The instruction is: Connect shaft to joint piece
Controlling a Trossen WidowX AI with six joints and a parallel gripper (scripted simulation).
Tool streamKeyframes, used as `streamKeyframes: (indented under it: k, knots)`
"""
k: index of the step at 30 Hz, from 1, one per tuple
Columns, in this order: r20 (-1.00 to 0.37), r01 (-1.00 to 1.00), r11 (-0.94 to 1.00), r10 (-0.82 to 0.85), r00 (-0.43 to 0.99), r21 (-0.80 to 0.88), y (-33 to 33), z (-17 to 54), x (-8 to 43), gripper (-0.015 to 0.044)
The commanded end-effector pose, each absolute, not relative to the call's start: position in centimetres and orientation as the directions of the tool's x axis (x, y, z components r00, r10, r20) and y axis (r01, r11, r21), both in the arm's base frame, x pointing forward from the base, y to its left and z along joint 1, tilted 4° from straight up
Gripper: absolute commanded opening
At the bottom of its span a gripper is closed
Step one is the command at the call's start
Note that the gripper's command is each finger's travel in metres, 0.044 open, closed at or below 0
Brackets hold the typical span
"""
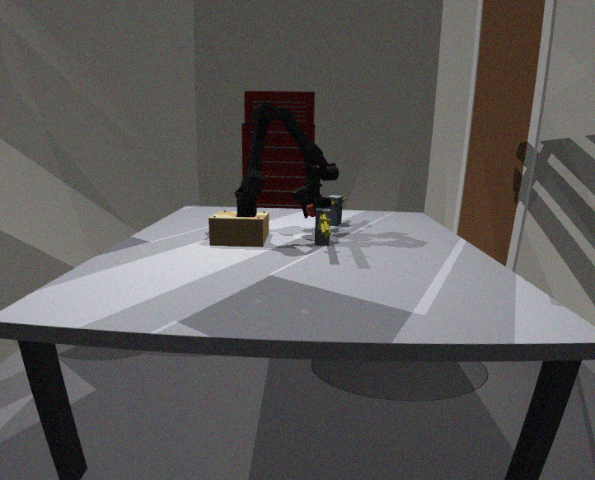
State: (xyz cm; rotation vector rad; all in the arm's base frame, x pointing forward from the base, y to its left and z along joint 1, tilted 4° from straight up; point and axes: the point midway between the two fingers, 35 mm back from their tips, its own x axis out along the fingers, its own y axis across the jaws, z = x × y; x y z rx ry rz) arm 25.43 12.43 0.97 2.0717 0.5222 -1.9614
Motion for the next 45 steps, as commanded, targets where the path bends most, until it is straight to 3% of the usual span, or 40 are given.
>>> streamKeyframes:
  k: [1, 7, 45]
  knots:
    - [-0.995, 0.409, -0.909, 0.094, 0.028, -0.075, 12.42, 0.7, 25.17, 0.0335]
    - [-0.995, 0.409, -0.909, 0.094, 0.028, -0.075, 12.42, 0.7, 25.17, 0.0182]
    - [-0.995, 0.409, -0.909, 0.094, 0.028, -0.075, 12.42, 0.7, 25.17, 0.0182]
